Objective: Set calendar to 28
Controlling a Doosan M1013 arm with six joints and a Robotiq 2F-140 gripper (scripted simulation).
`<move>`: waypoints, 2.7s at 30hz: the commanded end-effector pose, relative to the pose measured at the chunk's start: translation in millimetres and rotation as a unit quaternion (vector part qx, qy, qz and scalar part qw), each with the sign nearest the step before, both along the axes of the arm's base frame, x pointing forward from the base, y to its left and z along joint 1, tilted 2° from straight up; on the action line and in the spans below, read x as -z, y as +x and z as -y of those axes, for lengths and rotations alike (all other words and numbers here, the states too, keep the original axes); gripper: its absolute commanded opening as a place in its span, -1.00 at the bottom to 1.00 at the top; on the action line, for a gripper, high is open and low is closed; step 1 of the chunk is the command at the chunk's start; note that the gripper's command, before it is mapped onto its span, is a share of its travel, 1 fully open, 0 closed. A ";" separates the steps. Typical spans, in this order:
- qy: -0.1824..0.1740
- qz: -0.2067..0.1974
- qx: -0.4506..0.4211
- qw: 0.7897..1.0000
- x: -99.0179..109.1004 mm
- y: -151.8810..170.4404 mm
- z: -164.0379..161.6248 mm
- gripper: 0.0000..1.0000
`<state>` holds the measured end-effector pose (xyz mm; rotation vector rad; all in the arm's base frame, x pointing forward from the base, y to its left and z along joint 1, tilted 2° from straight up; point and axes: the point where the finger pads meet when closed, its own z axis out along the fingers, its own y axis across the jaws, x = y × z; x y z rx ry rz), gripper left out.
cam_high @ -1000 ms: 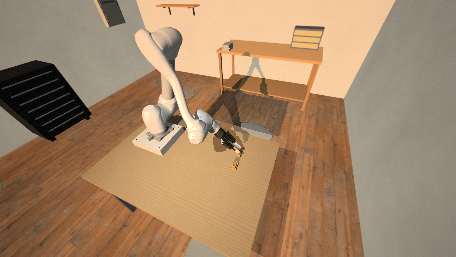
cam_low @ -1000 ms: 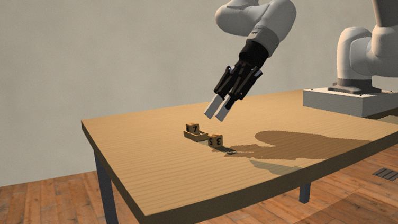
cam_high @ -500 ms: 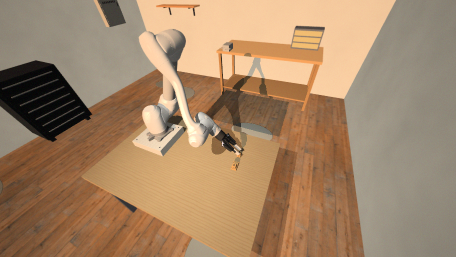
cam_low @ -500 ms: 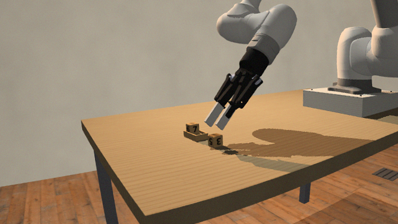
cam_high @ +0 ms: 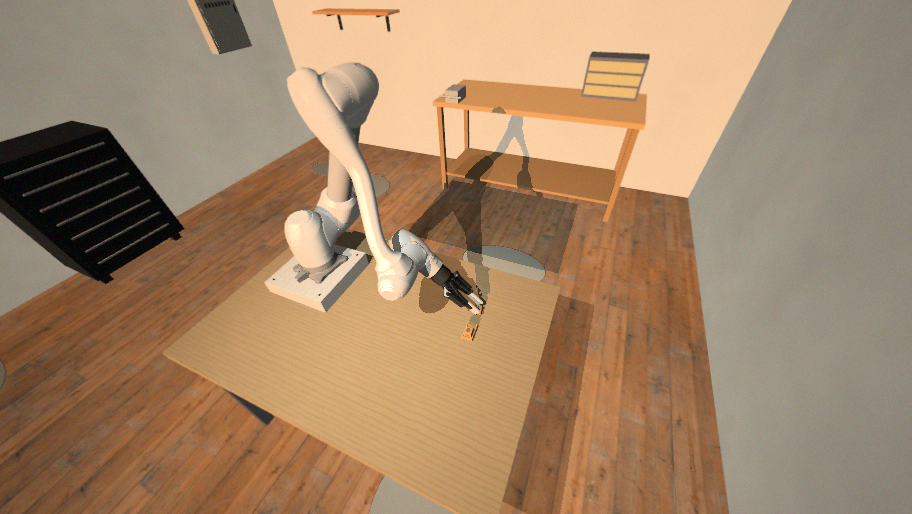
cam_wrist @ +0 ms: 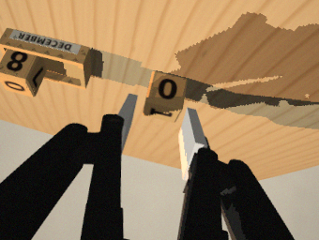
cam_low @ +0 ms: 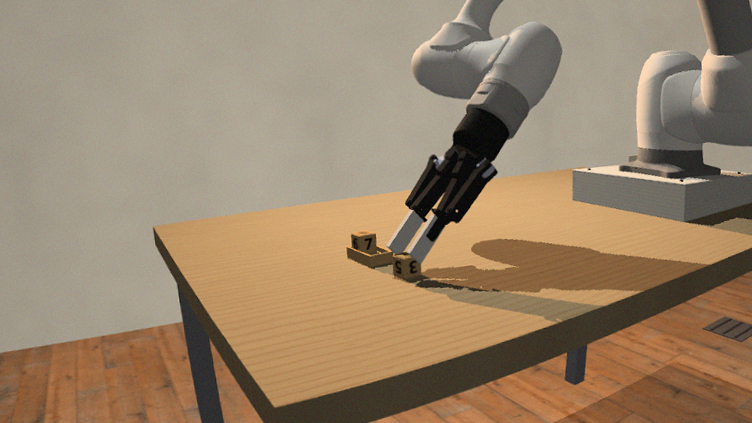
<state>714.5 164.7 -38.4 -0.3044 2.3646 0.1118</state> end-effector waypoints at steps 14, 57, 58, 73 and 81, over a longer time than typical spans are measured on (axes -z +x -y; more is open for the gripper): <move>-0.001 -0.002 -0.001 1.000 17.7 -4.4 0.5 -0.30; -0.001 -0.002 -0.001 1.000 18.6 -4.4 0.5 -0.30; -0.001 -0.002 -0.001 1.000 18.6 -4.4 0.5 -0.30; -0.001 -0.002 -0.001 1.000 18.6 -4.4 0.5 -0.51; -0.001 -0.002 -0.001 1.000 18.6 -4.4 0.5 -0.51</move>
